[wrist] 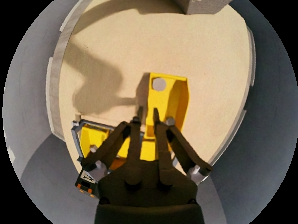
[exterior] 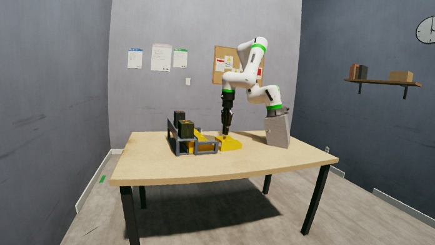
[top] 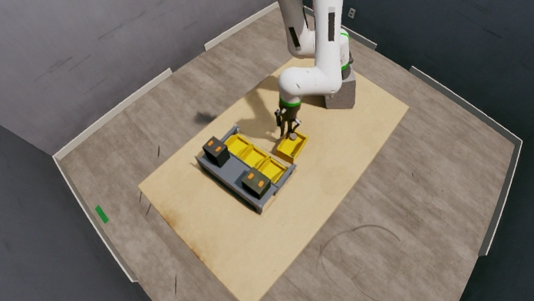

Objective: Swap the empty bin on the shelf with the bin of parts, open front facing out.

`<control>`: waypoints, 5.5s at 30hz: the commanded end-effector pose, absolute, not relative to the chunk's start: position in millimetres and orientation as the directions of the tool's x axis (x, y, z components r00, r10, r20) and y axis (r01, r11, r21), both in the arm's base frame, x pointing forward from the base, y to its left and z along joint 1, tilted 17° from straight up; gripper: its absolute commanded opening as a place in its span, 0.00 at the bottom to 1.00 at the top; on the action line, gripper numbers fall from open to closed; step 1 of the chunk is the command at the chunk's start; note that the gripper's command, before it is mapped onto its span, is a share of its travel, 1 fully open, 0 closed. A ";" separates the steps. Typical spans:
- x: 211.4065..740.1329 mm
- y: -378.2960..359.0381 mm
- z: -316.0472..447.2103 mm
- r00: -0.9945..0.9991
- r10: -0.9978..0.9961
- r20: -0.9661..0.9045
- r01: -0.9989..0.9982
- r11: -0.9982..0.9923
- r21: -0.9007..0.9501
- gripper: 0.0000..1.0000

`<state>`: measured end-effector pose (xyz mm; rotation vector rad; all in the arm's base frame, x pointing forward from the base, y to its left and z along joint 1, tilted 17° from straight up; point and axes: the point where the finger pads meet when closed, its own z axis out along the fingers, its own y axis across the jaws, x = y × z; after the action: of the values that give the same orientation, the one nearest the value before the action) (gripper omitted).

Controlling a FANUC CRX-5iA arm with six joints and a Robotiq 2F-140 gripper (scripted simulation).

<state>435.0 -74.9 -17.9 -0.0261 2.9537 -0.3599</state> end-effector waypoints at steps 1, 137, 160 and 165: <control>435.6 -74.7 -17.4 -0.986 -0.038 -0.163 0.003 0.971 -0.240 0.24; 443.0 -84.2 -56.1 -0.986 -0.038 -0.163 0.003 0.971 -0.240 0.10; 434.7 -72.4 -8.3 -0.986 -0.038 -0.163 0.003 0.971 -0.240 0.10; 433.2 -70.3 0.1 -0.986 -0.038 -0.163 0.003 0.971 -0.240 0.10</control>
<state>433.4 -71.8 -5.9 -0.0261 2.9540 -0.3598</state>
